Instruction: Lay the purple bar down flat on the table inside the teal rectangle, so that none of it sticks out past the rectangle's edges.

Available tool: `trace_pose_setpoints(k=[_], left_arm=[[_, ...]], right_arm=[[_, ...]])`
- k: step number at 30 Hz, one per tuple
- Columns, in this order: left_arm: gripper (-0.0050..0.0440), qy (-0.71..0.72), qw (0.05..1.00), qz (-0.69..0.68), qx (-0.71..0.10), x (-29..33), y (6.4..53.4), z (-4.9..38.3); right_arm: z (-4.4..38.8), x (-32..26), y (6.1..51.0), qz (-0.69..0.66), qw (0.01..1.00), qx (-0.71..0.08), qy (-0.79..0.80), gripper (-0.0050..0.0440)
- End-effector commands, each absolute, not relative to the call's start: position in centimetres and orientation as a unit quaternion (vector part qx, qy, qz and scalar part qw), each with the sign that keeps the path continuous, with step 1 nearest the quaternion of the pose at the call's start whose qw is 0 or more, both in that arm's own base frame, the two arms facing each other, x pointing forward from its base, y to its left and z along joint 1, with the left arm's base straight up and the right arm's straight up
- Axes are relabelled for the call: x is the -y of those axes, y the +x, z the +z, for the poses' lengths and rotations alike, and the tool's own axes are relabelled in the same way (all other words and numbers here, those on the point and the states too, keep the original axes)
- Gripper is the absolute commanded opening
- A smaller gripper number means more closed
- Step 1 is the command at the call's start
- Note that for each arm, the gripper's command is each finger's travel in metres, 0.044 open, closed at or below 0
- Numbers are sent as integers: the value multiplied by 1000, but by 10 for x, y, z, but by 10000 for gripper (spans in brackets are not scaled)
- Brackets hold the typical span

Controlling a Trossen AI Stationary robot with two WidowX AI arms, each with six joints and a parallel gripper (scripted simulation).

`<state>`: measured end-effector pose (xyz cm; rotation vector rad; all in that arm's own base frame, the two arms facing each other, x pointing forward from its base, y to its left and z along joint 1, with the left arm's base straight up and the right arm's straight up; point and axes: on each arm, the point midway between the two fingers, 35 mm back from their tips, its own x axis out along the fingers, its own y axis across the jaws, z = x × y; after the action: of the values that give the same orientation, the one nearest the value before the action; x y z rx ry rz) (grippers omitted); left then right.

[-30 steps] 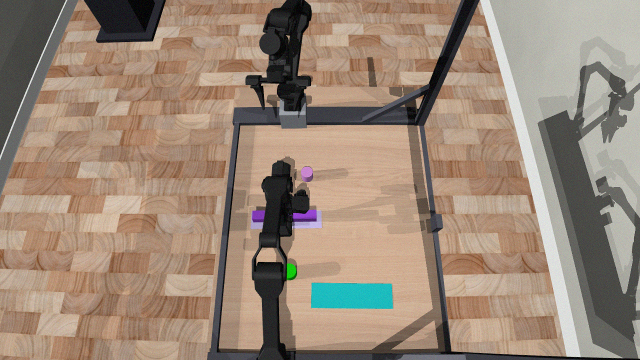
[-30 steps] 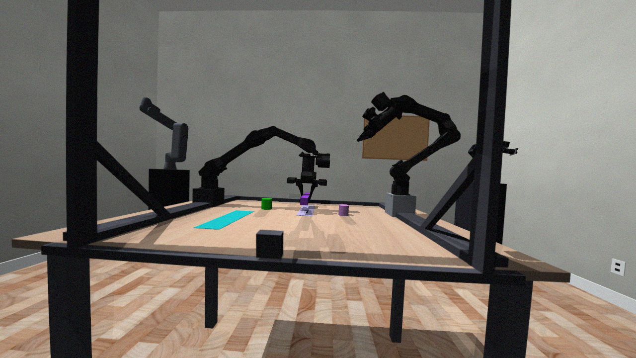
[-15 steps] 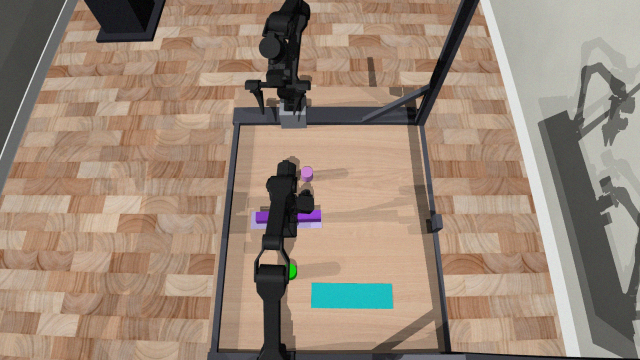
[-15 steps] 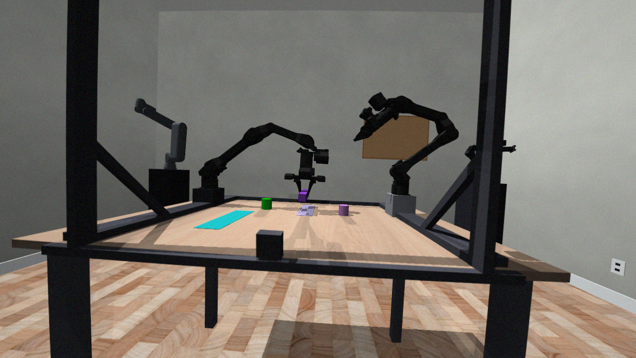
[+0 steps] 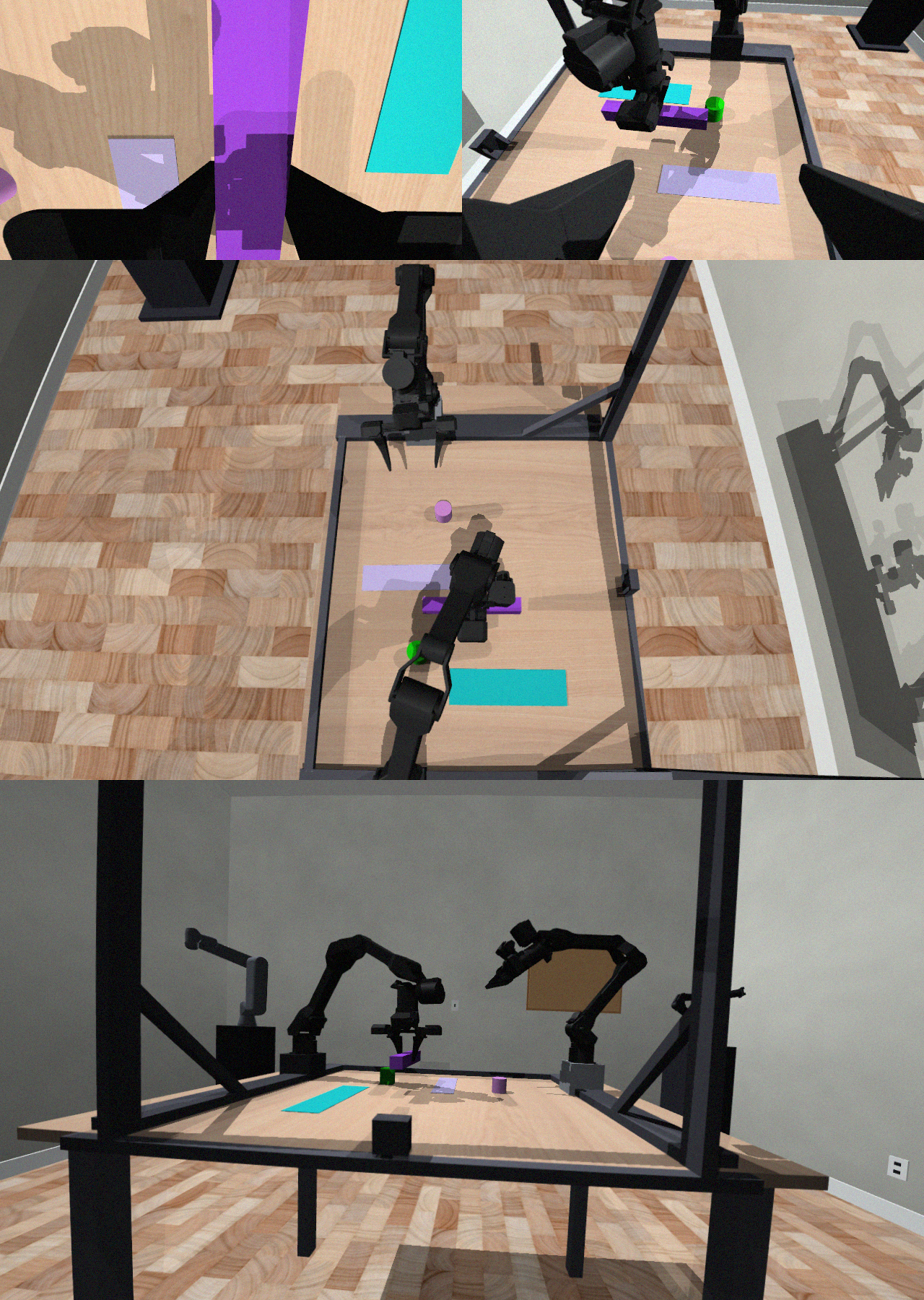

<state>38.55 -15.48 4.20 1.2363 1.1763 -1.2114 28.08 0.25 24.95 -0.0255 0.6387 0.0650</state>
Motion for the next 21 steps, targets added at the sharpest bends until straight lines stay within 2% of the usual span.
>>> trace_pose_setpoints(k=[1,6,13,21], left_arm=[[117,521,532,-479,-465,176,356,62],[117,515,522,-492,-469,199,301,51],[117,508,508,-506,-478,217,251,25],[117,508,499,-507,-486,221,239,9]], right_arm=[[248,-10,309,41,955,-292,-16,440],[234,-28,341,62,960,-274,-21,440],[212,-55,373,88,964,-251,-25,440],[184,-85,398,114,965,-233,-28,440]])
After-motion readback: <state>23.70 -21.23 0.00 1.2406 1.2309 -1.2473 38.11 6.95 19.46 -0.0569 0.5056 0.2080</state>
